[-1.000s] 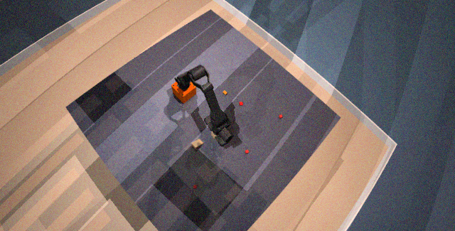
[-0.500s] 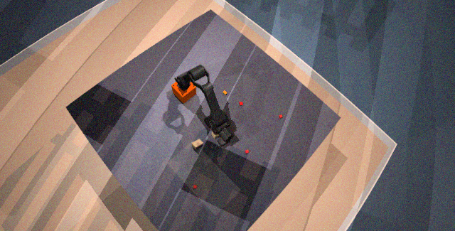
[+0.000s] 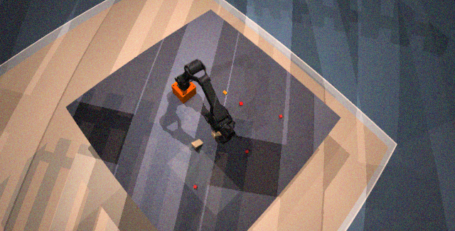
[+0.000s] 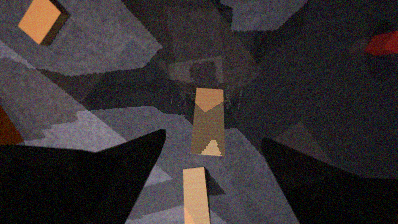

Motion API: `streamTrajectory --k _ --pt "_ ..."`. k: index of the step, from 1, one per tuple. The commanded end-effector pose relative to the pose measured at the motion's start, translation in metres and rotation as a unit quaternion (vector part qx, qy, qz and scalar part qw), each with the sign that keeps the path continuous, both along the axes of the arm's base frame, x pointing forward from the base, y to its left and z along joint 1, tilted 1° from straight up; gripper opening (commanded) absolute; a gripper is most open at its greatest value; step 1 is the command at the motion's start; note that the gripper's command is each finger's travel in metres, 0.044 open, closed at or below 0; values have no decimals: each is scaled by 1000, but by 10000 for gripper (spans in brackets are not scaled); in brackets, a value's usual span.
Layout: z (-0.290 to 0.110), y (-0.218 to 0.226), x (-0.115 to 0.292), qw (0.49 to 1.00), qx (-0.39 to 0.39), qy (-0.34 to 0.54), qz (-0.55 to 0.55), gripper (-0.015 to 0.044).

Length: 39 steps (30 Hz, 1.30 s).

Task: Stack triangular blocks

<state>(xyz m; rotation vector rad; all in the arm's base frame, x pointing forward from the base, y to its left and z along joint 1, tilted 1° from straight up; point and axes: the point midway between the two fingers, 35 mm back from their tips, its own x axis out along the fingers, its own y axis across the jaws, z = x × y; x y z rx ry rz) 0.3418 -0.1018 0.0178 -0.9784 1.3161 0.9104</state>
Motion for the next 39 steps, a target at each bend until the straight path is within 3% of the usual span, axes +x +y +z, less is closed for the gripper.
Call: streamTrajectory --k 1,7,15,39 --pt "6 0 -2 1000 1 2 0 440" --pt "4 -1 0 1000 4 -2 1 440" --pt "33 -51 -22 979 195 -63 12 440" --pt "14 -46 -16 978 199 -67 12 440"
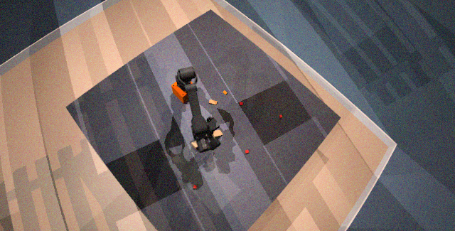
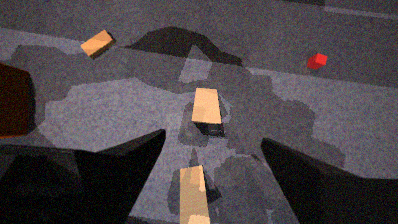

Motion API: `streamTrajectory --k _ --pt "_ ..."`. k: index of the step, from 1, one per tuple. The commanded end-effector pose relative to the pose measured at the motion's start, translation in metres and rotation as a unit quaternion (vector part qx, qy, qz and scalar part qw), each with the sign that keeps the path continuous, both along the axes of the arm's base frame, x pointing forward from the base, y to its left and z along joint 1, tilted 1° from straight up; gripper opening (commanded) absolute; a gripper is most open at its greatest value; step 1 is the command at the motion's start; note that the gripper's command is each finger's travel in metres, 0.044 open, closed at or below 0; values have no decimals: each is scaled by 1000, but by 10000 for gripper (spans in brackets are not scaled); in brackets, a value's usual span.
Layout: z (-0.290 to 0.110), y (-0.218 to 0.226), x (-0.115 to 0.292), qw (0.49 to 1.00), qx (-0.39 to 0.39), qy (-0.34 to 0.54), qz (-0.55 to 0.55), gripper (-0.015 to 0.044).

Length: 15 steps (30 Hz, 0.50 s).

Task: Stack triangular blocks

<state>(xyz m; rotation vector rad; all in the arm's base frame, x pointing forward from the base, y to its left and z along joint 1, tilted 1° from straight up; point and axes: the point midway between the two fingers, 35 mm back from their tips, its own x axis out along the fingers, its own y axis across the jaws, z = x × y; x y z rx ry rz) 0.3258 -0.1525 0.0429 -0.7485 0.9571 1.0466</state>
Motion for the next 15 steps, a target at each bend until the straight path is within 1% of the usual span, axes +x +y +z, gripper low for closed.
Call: streamTrajectory --k 1,15 --pt "-13 5 0 1000 7 7 0 440" --pt "-34 14 5 1000 8 7 0 440"
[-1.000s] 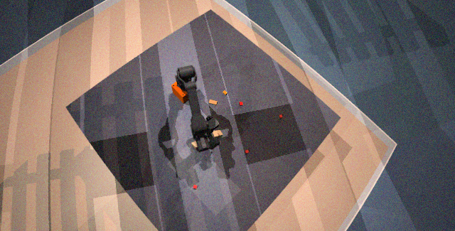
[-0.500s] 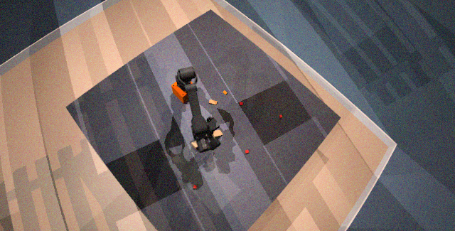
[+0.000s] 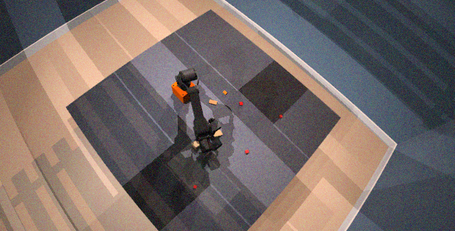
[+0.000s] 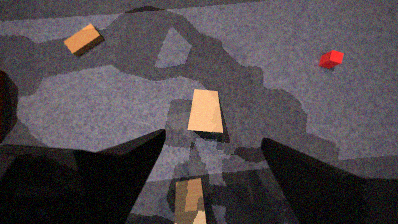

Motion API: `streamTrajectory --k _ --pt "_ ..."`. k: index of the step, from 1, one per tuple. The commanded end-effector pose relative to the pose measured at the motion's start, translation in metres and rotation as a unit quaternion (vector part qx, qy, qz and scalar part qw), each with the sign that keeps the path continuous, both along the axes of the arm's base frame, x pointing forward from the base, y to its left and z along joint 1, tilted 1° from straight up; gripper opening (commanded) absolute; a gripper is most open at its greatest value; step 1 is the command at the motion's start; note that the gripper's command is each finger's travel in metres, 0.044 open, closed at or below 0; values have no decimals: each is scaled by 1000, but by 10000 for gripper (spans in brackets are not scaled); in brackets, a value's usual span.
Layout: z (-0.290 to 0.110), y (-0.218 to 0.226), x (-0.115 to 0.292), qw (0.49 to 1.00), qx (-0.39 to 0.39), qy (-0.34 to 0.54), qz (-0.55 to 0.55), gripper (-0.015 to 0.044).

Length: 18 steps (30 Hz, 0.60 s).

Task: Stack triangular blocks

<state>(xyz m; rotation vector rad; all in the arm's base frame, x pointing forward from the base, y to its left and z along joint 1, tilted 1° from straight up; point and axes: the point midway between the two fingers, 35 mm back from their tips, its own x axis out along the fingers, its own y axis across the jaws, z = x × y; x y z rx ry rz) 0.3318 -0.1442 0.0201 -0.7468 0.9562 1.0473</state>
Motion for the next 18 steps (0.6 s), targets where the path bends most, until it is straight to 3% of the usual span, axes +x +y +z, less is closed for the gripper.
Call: streamTrajectory --k 1,18 --pt "-12 6 0 1000 7 7 0 440" --pt "-37 17 4 1000 8 7 0 440"
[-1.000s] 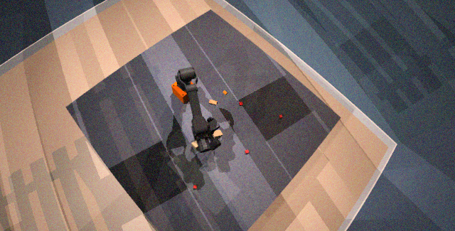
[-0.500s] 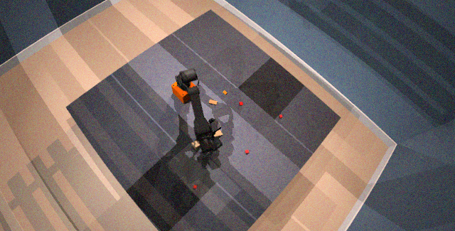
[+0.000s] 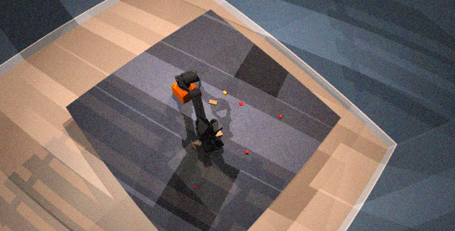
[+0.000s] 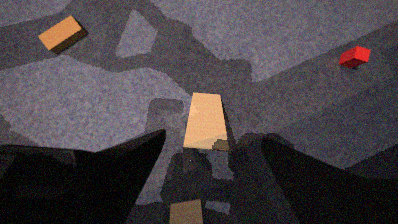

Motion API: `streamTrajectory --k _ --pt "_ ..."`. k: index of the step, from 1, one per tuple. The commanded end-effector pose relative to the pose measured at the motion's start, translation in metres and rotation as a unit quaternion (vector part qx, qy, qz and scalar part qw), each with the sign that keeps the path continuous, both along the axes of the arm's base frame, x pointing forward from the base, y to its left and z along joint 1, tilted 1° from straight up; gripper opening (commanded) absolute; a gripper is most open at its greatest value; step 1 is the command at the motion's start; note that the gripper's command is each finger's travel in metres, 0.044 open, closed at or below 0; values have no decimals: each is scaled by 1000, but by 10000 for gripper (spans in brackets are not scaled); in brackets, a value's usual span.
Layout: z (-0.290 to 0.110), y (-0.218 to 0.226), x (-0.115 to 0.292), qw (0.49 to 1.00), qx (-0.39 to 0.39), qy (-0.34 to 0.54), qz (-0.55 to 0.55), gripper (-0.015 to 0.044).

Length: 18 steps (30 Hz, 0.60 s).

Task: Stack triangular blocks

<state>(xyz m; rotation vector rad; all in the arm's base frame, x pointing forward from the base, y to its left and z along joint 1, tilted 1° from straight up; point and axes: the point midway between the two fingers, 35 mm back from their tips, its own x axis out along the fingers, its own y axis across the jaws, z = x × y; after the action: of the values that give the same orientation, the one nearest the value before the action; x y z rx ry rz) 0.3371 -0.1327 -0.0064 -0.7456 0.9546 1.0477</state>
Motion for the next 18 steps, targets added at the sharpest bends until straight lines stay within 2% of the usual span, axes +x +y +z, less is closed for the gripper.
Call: streamTrajectory --k 1,18 --pt "-12 6 -1 1000 7 7 0 440" --pt "-32 17 0 1000 8 7 0 440"
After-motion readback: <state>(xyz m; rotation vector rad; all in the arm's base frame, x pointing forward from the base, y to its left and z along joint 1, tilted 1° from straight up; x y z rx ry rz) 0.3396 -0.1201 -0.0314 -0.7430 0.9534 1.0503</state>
